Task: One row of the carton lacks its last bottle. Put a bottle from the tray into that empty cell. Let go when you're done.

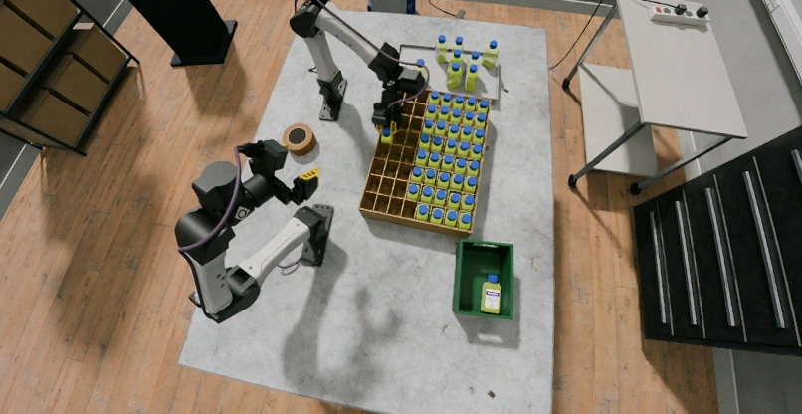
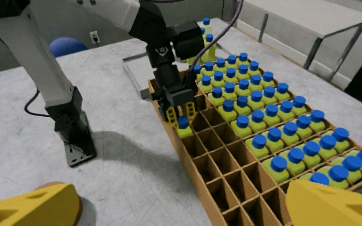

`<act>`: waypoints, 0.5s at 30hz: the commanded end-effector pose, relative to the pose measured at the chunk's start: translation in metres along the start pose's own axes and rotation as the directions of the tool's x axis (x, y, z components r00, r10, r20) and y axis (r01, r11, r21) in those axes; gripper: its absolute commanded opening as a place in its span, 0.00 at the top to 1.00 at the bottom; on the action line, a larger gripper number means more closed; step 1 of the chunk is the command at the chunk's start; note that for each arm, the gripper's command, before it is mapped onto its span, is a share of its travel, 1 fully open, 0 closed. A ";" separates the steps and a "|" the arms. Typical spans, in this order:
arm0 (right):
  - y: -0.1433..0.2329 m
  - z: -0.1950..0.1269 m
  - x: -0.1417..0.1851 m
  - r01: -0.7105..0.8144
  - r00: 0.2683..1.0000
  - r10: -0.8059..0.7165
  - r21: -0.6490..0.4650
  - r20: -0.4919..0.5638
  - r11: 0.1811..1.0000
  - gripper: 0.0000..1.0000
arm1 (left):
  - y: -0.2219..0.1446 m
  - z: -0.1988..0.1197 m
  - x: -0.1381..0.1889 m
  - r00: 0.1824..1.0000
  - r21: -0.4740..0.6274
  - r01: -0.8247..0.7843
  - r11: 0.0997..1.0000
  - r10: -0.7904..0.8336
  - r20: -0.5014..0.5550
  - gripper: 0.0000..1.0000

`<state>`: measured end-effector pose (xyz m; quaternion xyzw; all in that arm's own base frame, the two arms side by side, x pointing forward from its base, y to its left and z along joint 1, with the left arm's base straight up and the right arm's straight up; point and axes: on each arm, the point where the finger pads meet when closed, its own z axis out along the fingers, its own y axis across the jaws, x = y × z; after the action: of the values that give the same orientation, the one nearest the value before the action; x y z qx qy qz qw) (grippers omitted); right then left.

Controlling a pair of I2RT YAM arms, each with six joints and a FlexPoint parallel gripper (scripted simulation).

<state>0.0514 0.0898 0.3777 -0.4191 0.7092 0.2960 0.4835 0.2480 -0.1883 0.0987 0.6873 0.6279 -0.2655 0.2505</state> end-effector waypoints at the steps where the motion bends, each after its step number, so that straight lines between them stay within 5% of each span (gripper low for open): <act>1: 0.000 -0.003 -0.008 0.006 1.000 -0.006 -0.002 0.024 1.000 0.00 | 0.010 0.003 -0.006 0.998 -0.034 -0.047 0.998 0.048 0.036 0.85; 5: 0.000 -0.003 -0.008 0.006 1.000 -0.006 -0.002 0.024 1.000 0.00 | 0.008 -0.005 -0.009 0.998 -0.038 -0.053 0.998 0.054 0.015 0.85; 6: 0.000 -0.003 -0.008 0.006 1.000 -0.006 -0.002 0.024 1.000 0.00 | 0.008 -0.005 -0.009 0.999 -0.035 -0.039 0.999 0.040 0.022 0.74; 8: 0.000 -0.003 -0.008 0.006 1.000 -0.006 -0.002 0.024 1.000 0.00 | 0.008 -0.005 -0.009 0.999 -0.035 -0.039 0.999 0.040 0.022 0.74; 12: 0.000 -0.003 -0.008 0.006 1.000 -0.006 -0.002 0.024 1.000 0.00 | 0.007 -0.010 -0.012 0.999 -0.039 -0.043 0.998 0.045 0.027 0.39; 15: 0.002 0.000 -0.008 0.011 1.000 -0.011 -0.006 0.027 1.000 0.00 | 0.006 -0.033 -0.020 0.997 -0.067 -0.067 0.995 0.070 0.040 0.38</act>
<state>0.0512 0.0900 0.3776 -0.4202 0.7086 0.2961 0.4834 0.2561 -0.1868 0.1083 0.6890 0.6194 -0.2552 0.2764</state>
